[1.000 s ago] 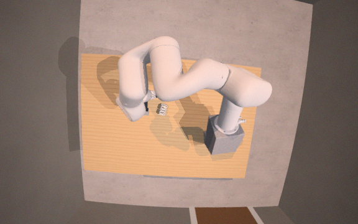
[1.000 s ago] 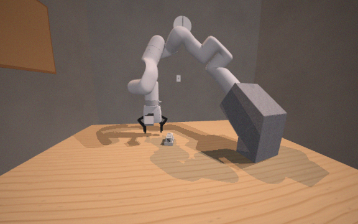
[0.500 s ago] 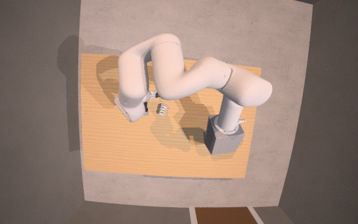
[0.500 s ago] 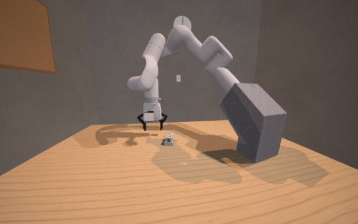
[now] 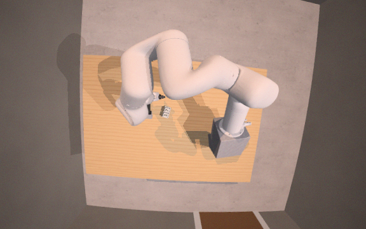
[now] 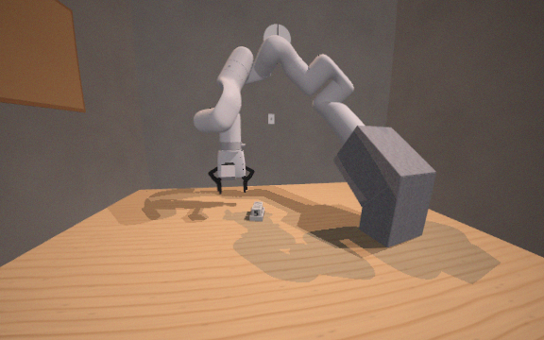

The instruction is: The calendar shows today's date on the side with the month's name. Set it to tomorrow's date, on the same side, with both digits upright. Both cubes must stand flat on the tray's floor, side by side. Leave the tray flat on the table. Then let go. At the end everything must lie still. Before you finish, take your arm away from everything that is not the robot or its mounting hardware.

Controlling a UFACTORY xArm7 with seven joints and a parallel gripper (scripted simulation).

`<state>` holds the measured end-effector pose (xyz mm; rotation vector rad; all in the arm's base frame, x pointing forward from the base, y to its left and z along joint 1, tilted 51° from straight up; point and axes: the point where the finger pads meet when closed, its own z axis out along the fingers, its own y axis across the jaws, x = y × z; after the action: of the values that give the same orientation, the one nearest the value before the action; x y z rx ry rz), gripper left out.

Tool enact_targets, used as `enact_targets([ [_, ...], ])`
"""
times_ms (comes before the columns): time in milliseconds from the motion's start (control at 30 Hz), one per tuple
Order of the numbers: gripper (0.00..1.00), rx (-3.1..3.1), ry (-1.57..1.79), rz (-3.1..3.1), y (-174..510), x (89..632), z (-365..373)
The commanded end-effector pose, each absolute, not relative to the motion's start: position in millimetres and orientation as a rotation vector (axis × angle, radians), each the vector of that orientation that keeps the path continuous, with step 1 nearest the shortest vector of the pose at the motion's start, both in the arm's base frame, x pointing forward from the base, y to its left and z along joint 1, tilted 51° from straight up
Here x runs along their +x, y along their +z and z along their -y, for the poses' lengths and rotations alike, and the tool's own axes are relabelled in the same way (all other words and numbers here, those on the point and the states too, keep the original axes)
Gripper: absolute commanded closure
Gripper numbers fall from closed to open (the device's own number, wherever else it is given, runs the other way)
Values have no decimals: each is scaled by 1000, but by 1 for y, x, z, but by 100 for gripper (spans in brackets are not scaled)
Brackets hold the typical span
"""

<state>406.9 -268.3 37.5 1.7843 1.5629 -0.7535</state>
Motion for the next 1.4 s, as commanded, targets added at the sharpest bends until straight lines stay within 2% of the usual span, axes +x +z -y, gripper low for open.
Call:
enact_targets([
  [0,0,1678,-821,-1716,40,405,269],
  [1367,0,1127,-1086,-2278,66,376,289],
])
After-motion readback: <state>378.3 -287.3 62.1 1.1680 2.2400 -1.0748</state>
